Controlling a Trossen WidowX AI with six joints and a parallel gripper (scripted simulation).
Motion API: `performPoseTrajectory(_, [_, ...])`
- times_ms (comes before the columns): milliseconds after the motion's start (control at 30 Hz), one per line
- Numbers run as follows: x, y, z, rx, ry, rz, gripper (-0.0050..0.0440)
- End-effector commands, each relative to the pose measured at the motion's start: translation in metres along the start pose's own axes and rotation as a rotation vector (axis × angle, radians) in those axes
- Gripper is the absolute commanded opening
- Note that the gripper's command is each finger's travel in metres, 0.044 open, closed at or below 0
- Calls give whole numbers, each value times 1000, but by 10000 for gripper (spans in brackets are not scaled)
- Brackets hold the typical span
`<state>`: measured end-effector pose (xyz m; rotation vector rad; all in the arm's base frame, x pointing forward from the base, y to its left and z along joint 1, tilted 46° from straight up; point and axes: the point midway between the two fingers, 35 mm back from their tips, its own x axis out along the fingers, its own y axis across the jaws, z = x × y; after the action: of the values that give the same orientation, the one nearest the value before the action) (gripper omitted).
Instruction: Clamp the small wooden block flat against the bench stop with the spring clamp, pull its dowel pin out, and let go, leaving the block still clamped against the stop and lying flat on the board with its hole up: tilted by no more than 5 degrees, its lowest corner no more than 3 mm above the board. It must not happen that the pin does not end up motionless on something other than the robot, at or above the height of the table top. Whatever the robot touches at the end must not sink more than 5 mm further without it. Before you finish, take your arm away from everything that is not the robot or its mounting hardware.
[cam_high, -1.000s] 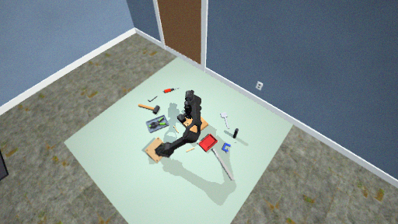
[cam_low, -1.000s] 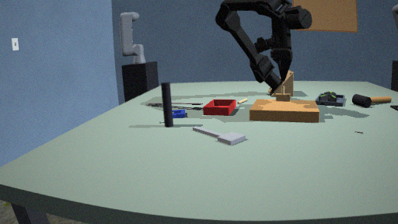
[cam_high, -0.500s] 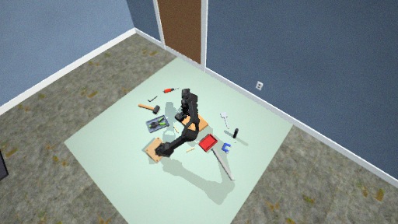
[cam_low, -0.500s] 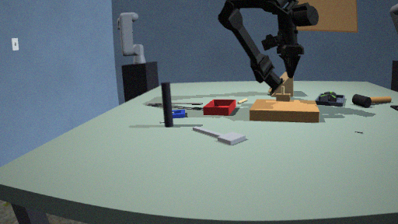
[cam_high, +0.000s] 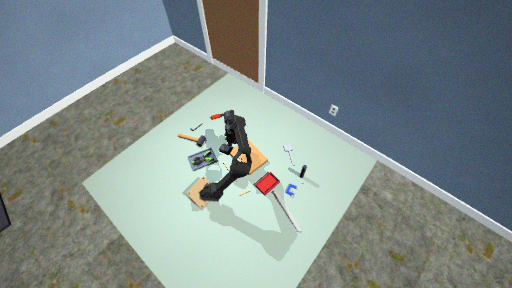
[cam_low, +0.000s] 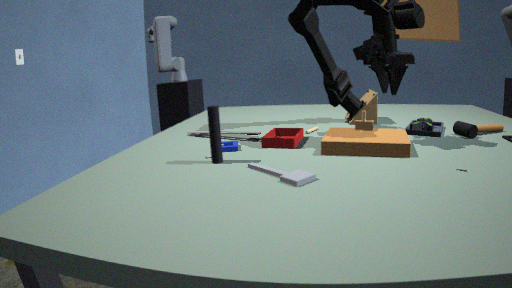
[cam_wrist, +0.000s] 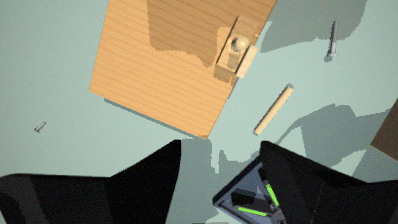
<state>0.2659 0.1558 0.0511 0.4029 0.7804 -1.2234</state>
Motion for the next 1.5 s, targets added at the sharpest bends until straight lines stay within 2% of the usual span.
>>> performPoseTrajectory(0, [-2, -1, -10, -56, 4, -4, 280])
performPoseTrajectory(467, [-12, -16, -57, -323, 9, -7, 420])
performPoseTrajectory(533, [-12, -16, -57, -323, 9, -7, 420])
performPoseTrajectory(600, [-14, -19, -63, -361, 8, -8, 440])
performPoseTrajectory(1467, [-23, -61, -135, -807, -8, -28, 440])
